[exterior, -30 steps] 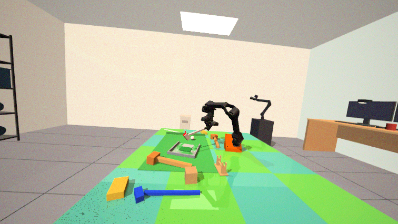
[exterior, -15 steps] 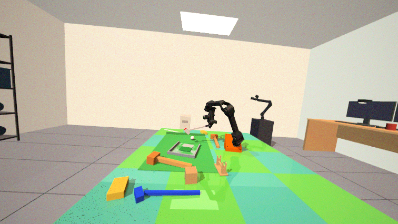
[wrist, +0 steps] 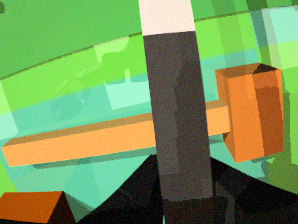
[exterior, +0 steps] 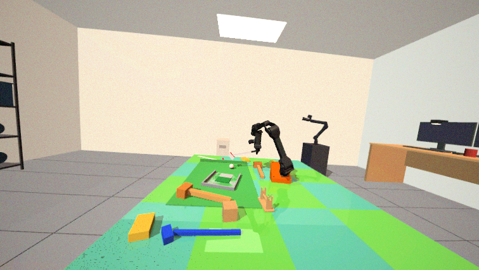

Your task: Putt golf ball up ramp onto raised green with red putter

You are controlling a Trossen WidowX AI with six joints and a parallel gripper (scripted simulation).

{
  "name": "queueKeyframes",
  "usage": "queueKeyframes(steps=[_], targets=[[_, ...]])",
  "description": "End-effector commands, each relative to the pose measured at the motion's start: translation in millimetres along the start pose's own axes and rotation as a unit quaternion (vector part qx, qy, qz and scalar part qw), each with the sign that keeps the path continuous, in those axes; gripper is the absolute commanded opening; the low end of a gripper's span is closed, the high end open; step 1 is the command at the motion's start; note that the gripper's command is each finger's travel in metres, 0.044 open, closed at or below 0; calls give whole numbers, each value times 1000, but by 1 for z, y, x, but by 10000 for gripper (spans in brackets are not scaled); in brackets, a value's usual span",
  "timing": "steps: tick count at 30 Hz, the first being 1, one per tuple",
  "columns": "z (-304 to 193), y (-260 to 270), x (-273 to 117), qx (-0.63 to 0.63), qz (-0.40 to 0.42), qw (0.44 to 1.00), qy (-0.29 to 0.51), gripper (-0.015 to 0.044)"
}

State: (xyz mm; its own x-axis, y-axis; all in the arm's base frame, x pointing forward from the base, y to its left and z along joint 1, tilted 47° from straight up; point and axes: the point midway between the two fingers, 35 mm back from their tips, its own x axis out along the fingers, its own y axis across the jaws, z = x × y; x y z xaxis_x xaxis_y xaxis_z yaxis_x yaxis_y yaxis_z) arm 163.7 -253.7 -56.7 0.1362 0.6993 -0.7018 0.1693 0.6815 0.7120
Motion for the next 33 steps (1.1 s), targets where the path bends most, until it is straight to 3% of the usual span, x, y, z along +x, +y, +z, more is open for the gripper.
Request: queueKeyframes(steps=[1, 33], targets=[[-9, -17, 5, 36, 2, 999, 2, 0], [-9, -17, 66, 37, 3, 999, 2, 0]])
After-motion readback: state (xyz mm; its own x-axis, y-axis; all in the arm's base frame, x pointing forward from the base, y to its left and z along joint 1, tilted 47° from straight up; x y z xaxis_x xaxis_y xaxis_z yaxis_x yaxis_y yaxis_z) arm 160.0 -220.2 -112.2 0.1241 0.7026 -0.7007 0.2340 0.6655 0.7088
